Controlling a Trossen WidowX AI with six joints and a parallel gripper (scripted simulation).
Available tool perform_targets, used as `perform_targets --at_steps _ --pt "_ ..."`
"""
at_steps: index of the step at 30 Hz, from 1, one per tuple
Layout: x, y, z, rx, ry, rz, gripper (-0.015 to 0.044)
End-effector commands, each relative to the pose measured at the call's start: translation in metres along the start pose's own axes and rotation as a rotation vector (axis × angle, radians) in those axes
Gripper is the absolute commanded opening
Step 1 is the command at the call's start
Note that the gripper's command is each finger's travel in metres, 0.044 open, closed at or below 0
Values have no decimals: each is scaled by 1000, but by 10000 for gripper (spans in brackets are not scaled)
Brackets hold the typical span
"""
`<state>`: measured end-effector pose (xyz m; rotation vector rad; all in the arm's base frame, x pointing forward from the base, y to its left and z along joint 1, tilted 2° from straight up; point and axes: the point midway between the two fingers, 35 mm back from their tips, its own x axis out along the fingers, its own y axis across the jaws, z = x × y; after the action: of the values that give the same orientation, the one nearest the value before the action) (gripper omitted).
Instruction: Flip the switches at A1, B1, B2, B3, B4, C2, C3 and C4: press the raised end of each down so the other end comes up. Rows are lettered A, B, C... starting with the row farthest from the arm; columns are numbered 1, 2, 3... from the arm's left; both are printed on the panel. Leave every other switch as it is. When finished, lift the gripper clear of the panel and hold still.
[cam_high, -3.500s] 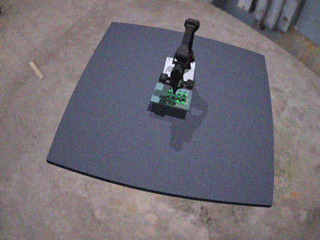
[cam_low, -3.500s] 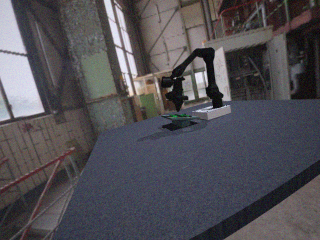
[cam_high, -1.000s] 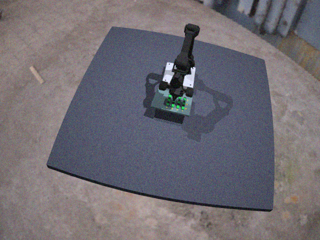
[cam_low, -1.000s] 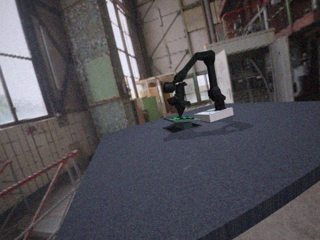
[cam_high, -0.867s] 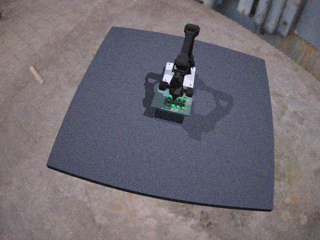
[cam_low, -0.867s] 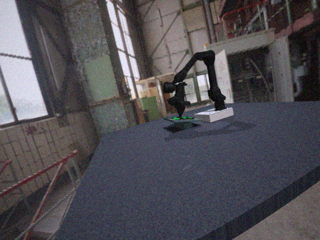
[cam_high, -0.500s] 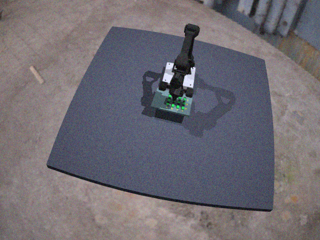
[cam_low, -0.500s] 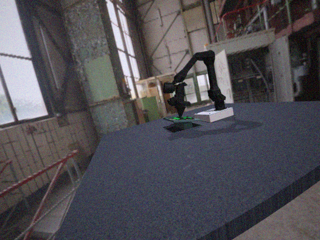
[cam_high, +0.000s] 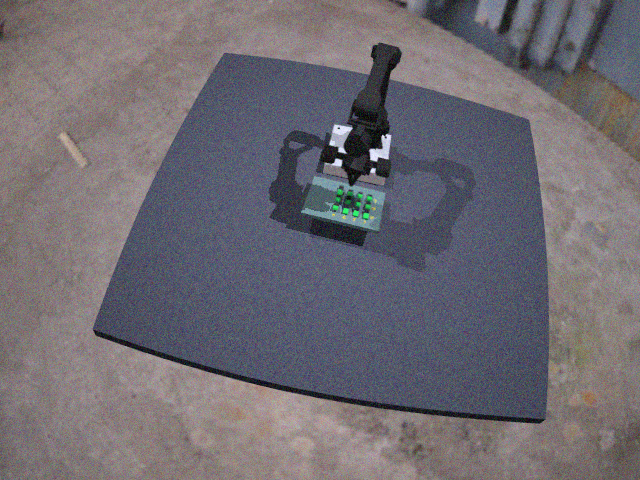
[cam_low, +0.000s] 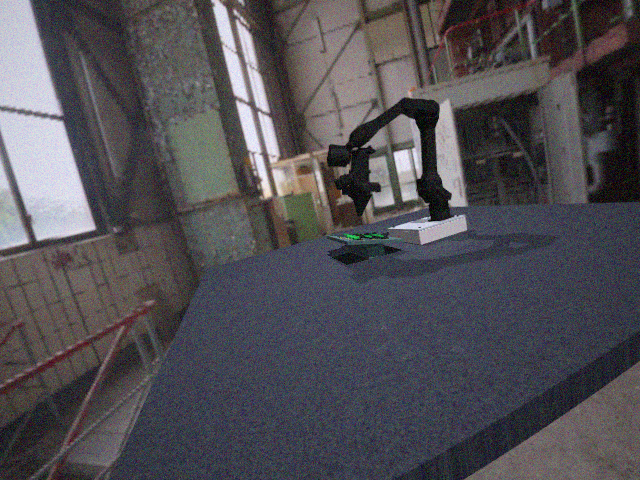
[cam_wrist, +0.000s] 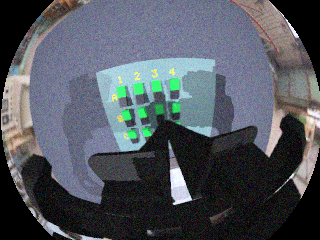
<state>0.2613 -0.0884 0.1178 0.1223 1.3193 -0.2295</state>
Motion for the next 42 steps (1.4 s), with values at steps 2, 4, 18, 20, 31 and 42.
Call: perform_targets --at_steps 2,4,18,20,31,42 --pt "-5 -13 -2 -2 2 4 0" --pt "-5 -26 -2 -2 2 2 0" --pt "31 -28 -1 -2 27 2 0" --pt "39 -28 -1 -2 27 2 0" --pt "48 -28 -1 -2 27 2 0" --pt "54 -28 -1 -2 27 2 0"
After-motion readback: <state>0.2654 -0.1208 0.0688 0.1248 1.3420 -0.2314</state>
